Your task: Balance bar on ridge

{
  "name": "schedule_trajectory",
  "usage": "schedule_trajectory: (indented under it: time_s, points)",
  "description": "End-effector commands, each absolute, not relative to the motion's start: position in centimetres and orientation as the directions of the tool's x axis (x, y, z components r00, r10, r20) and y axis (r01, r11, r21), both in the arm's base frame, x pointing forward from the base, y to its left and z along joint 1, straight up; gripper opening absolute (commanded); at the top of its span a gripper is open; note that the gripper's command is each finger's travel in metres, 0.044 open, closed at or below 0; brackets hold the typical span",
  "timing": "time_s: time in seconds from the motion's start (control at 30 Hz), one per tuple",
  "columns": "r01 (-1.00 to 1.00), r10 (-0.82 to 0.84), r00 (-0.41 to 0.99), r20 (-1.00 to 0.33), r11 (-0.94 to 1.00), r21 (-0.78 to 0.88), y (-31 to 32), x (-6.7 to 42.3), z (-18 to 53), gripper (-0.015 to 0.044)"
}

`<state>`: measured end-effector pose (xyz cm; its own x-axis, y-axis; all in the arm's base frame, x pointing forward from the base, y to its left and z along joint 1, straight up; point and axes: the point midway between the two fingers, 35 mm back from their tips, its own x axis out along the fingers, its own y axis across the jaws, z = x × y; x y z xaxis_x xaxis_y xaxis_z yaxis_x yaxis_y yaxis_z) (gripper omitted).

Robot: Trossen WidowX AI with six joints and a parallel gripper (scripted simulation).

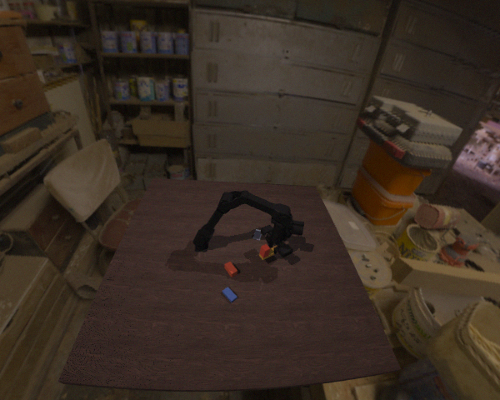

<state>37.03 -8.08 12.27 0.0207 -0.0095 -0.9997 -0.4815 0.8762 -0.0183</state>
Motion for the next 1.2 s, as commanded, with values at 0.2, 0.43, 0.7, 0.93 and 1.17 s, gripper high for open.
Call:
schedule_trajectory:
  time_s: [0.2, 0.43, 0.7, 0.93, 1.17]
  points:
    - [-0.485, -0.007, 0.031, -1.000, 0.874, -0.021, -7.9, 36.7, 15.1, 0.0000]
    - [-0.531, -0.005, 0.031, -1.000, 0.847, -0.021, -6.5, 36.7, 15.5, 0.0000]
    - [-0.630, -0.003, 0.031, -1.000, 0.776, -0.021, -3.3, 36.8, 15.5, 0.0000]
    - [-0.707, 0.000, 0.031, -1.000, 0.706, -0.022, -0.6, 36.6, 15.6, 0.0000]
    - [-0.777, 0.002, 0.030, -1.000, 0.630, -0.022, 2.2, 36.2, 15.6, 0.0000]
